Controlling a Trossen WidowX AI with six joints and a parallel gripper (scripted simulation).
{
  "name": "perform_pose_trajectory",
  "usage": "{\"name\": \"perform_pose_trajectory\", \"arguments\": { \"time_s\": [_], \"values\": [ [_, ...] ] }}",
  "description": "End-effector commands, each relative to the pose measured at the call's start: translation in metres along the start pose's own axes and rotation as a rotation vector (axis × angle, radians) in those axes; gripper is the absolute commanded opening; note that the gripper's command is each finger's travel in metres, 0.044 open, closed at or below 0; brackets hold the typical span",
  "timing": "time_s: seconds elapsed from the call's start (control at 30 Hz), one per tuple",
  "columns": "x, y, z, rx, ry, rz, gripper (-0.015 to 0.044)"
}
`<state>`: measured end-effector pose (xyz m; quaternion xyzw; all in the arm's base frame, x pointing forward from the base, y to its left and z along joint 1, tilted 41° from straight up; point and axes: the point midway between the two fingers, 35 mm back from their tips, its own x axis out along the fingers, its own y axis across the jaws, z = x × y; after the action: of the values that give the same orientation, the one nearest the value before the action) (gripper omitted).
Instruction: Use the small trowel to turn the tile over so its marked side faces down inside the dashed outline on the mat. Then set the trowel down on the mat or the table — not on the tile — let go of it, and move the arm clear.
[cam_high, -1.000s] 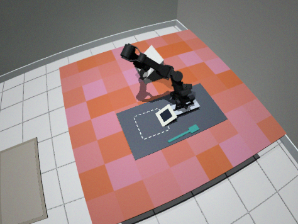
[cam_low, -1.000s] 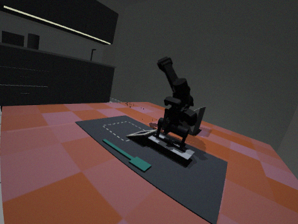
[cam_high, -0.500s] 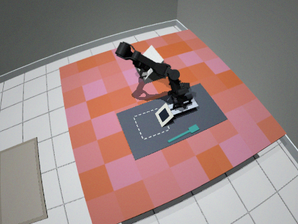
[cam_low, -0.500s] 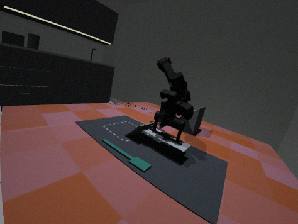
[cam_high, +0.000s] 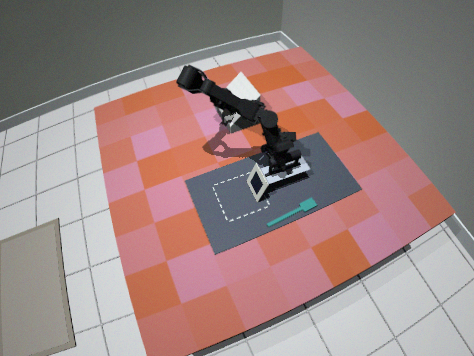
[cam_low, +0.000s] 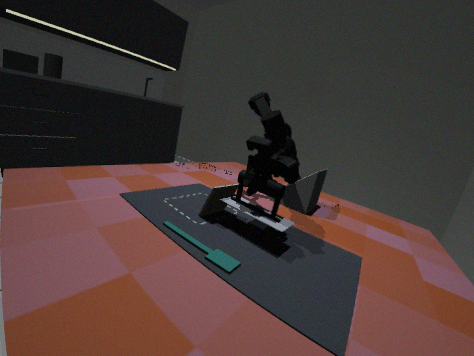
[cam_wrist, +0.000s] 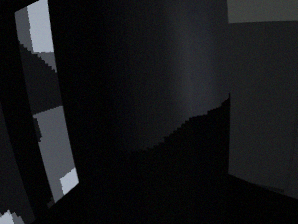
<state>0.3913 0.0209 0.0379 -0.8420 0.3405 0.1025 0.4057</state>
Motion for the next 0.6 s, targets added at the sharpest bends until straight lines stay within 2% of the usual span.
{"name": "perform_pose_trajectory", "arguments": {
  "time_s": [0.0,0.57],
  "values": [
    [-0.002,-0.003,-0.007,-0.001,-0.004,-0.008,0.0],
    [0.002,0.001,-0.035,-0.002,-0.003,-0.008,0.0]
  ]
}}
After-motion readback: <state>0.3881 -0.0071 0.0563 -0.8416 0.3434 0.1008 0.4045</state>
